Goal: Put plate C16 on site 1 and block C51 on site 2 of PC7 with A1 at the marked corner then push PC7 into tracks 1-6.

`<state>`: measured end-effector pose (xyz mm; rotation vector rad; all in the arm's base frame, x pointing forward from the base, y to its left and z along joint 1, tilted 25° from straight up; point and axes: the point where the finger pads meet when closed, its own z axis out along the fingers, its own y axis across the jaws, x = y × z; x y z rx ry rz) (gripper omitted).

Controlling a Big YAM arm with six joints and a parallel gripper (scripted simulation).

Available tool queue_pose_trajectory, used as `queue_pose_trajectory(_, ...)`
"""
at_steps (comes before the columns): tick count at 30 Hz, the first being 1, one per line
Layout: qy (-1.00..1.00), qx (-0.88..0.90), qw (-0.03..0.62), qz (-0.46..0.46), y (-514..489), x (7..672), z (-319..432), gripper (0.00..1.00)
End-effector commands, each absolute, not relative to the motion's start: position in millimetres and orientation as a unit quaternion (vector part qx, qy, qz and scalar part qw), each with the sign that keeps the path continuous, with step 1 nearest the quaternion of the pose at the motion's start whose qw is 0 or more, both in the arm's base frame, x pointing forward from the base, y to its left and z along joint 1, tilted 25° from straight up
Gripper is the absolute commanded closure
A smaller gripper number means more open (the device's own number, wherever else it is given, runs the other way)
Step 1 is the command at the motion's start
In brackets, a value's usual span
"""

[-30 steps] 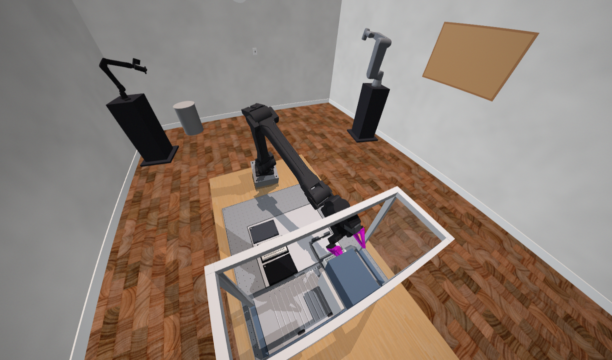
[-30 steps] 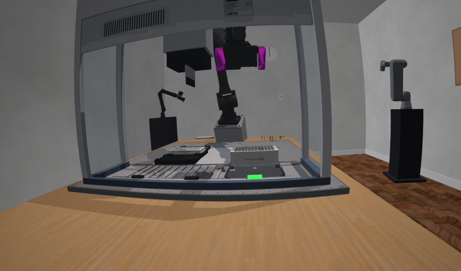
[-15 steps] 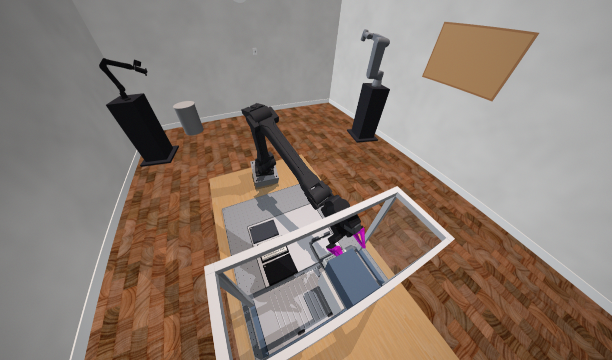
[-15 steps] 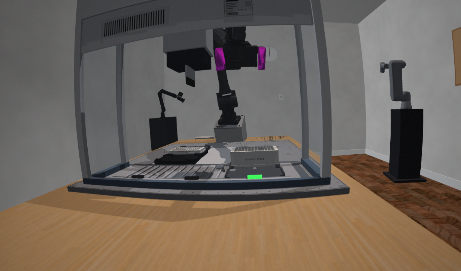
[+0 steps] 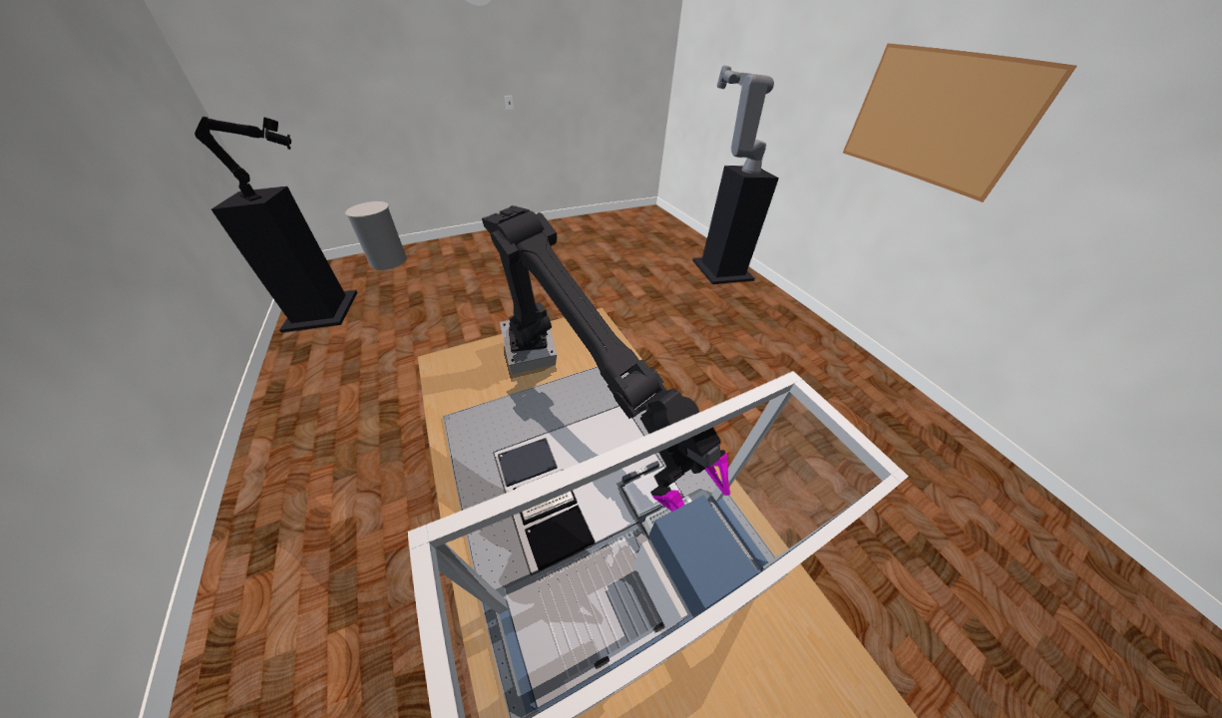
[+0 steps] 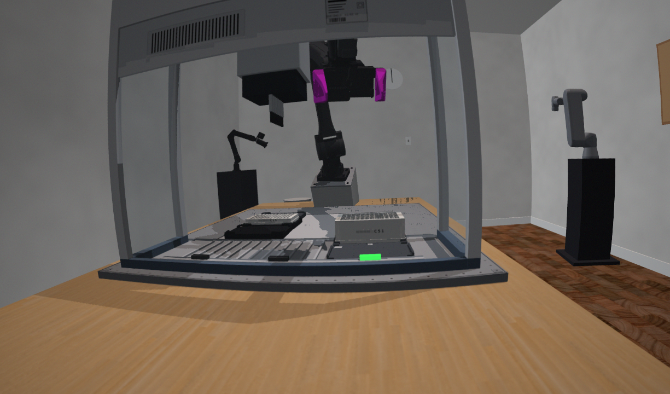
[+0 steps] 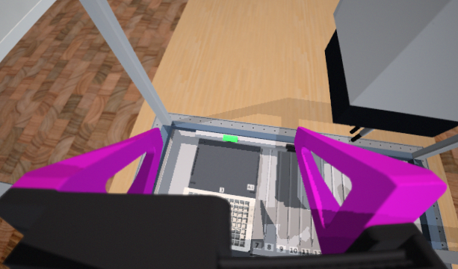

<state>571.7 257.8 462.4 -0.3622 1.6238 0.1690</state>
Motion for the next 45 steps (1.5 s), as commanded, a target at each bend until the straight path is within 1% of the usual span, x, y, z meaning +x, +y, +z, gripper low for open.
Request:
queue_pose_trajectory(1, 0.702, -0.154, 0.690, 0.079, 254, 568, 496, 0.00)
queue_pose_trajectory(18, 0.702, -0.154, 0.690, 0.079, 254, 568, 496, 0.00)
queue_pose_trajectory(19, 0.711, -0.155, 0.682, 0.071, 244, 559, 483, 0.00)
queue_pose_trajectory(21, 0.700, -0.158, 0.692, 0.081, 255, 547, 487, 0.00)
queue_pose_trajectory(28, 0.700, -0.156, 0.691, 0.083, 253, 530, 477, 0.00)
queue_pose_trajectory(29, 0.680, -0.148, 0.712, 0.090, 253, 527, 514, 0.00)
queue_pose_trajectory(30, 0.701, -0.155, 0.691, 0.084, 252, 523, 473, 0.00)
queue_pose_trajectory(45, 0.703, -0.153, 0.689, 0.086, 246, 478, 448, 0.00)
